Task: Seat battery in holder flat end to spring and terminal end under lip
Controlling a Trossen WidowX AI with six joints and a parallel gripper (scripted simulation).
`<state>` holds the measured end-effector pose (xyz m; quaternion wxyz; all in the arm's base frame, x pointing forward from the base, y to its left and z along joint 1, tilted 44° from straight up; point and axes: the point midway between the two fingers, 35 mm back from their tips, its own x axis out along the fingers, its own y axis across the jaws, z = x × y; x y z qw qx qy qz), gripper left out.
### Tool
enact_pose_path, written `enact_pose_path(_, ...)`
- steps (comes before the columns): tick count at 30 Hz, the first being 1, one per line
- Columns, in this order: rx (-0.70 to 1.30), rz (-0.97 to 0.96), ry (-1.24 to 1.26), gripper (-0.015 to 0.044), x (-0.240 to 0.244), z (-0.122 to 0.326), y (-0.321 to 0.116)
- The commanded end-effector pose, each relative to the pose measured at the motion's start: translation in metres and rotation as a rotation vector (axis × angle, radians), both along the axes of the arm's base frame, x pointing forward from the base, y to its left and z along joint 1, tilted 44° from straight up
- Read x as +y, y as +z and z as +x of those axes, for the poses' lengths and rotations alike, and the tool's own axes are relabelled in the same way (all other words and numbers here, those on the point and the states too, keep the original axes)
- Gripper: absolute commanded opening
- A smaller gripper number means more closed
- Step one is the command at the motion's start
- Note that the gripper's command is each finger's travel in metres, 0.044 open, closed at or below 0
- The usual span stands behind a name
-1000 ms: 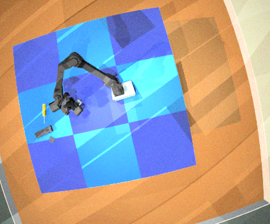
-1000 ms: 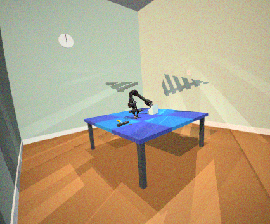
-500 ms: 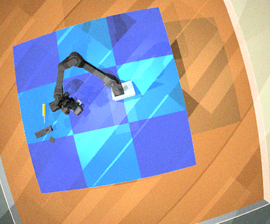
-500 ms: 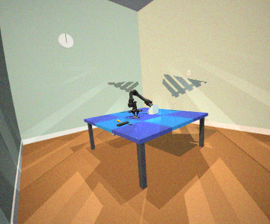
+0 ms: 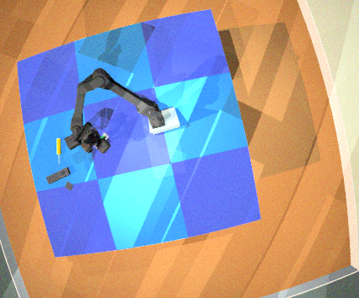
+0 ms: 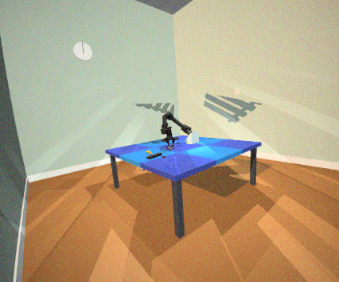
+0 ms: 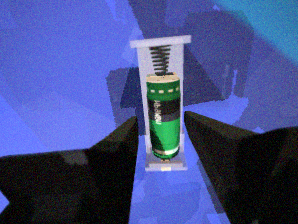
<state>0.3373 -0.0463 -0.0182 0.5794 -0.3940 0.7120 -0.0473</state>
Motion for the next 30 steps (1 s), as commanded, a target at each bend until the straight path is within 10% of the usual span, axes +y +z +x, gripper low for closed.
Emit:
enact_pose_path(1,-0.013,0.004,-0.004,0.0184,0.003,0.003,0.004)
enact_pose_path(13,-0.012,0.008,-0.004,0.044,0.054,-0.002,0.057)
enact_pose_path(30,-0.012,0.008,-0.004,0.044,0.056,-0.003,0.056)
